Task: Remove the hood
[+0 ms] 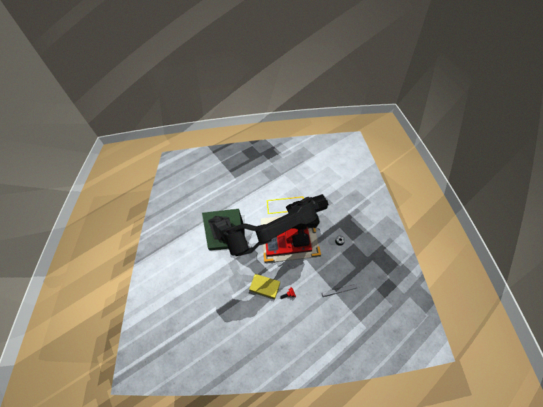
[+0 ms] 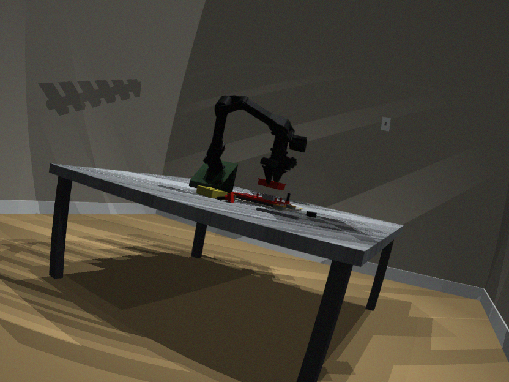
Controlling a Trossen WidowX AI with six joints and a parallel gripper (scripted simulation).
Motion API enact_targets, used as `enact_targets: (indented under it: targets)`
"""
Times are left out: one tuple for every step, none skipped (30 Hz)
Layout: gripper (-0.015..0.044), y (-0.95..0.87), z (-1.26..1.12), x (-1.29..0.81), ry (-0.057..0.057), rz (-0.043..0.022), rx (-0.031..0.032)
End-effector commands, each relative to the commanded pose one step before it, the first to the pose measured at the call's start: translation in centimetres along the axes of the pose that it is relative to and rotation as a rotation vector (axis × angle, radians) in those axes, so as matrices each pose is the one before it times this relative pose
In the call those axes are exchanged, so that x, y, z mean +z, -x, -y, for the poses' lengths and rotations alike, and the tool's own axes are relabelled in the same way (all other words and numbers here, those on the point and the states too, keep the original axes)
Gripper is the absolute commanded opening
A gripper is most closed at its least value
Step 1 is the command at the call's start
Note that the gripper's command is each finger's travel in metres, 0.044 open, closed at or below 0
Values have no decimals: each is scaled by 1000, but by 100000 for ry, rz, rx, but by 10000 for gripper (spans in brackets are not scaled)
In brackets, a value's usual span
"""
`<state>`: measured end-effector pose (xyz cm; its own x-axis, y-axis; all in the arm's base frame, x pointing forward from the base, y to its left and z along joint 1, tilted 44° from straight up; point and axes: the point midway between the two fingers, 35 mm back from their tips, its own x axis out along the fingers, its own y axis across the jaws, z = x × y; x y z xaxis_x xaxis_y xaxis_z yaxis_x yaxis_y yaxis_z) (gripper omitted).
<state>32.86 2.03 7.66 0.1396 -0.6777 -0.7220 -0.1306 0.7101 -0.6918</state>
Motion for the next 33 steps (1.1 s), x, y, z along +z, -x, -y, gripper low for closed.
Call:
enact_targets:
  targets:
    - [0, 2144, -18, 253, -930, 1534, 644]
    - [0, 101, 2, -8, 1, -2, -5]
    - [0, 0, 0, 0, 0, 0, 0]
    - [0, -935, -127, -117, 994, -529, -489]
    - [0, 8, -181, 33, 99, 54, 20]
    - [0, 12, -302, 53, 164, 90, 31]
    - [0, 17, -423, 70, 230, 126, 39]
    - [0, 21, -545, 83, 294, 160, 43]
    - [0, 25, -666, 91, 357, 194, 42]
    - [0, 26, -737, 87, 392, 212, 33]
    - [0, 24, -740, 73, 391, 210, 19]
    - [0, 22, -741, 60, 388, 209, 5]
    - [0, 20, -729, 45, 379, 204, -9]
    - [0, 75, -672, 58, -115, 36, 261]
    - [0, 75, -705, 45, -122, 27, 256]
    - [0, 71, -706, 29, -125, 17, 238]
    - [0, 67, -708, 13, -128, 8, 221]
    - [0, 63, -708, -3, -131, -1, 203]
    - [0, 59, -709, -19, -134, -10, 184]
    - [0, 55, -709, -35, -137, -18, 166]
    - [0, 51, -708, -51, -141, -25, 147]
    - [0, 47, -707, -67, -144, -31, 128]
    - [0, 43, -706, -83, -148, -37, 109]
    - [0, 38, -701, -99, -152, -43, 89]
    - [0, 33, -700, -115, -157, -48, 70]
    - [0, 29, -698, -130, -161, -52, 51]
    - [0, 24, -694, -146, -166, -55, 31]
    - [0, 19, -691, -161, -171, -58, 12]
    - [0, 15, -687, -177, -176, -60, -8]
    - [0, 10, -683, -192, -181, -62, -27]
    - [0, 5, -678, -207, -187, -63, -47]
    - [0, 0, -673, -222, -192, -63, -67]
    - [0, -6, -667, -236, -198, -63, -86]
